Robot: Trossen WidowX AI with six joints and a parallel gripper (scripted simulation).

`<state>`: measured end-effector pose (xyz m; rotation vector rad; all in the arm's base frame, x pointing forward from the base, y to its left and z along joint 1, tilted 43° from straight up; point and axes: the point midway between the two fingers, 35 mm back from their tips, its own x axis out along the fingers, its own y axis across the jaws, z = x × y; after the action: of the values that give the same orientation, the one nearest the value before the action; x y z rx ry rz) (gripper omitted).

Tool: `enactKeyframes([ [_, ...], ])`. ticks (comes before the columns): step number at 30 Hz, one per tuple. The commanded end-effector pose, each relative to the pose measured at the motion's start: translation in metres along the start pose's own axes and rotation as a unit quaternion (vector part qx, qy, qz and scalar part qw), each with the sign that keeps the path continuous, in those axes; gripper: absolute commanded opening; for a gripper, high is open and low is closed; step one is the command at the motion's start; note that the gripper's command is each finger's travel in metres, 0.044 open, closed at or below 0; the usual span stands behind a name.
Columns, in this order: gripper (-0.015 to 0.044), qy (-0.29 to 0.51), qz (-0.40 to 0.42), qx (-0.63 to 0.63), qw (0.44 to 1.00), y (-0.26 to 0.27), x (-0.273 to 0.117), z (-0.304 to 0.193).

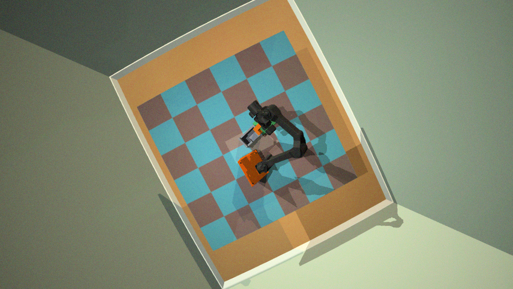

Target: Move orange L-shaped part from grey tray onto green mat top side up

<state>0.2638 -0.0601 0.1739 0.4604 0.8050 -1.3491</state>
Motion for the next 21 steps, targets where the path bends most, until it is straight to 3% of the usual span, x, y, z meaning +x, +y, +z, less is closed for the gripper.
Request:
enactKeyframes([
  [1, 0.0, -0.004, 0.004, 0.002, 1.0, -0.002, -0.003, 0.023],
  [10, 0.0, -0.005, 0.004, 0.002, 1.0, -0.006, -0.004, 0.058],
  [21, 0.0, -0.005, 0.005, 0.002, 1.0, -0.006, 0.003, 0.058],
])
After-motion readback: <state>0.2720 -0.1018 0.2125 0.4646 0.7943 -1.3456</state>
